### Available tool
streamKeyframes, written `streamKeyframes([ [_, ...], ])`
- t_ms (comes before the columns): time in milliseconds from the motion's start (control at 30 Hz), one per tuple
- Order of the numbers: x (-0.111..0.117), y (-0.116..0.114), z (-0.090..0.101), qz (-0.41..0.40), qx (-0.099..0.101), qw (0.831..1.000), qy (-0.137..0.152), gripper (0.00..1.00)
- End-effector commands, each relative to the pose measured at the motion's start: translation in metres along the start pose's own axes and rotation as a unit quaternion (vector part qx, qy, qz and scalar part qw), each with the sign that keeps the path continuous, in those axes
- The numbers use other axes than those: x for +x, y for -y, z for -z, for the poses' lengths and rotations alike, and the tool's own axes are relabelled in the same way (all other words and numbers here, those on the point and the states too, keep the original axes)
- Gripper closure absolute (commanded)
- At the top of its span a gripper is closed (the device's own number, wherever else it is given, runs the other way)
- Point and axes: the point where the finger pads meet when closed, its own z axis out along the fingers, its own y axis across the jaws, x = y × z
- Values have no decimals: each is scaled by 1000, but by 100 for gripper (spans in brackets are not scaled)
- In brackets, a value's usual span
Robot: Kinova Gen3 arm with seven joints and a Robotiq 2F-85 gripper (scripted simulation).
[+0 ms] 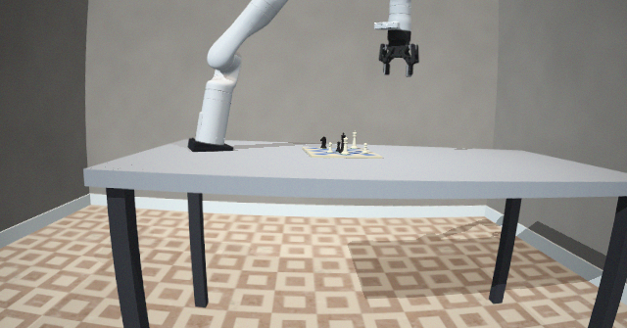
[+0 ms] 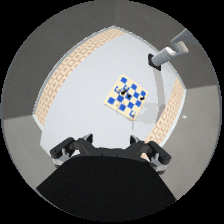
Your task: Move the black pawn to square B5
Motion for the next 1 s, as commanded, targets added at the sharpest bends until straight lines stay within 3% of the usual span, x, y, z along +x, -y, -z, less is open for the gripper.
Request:
streamKeyframes([
  [0, 0, 0, 1, 0, 1, 1000, 1, 0],
  [633, 0, 0, 1, -3, 0, 1000, 1, 0],
  [967, 18, 15, -14, -79, -27, 997, -7, 0],
])
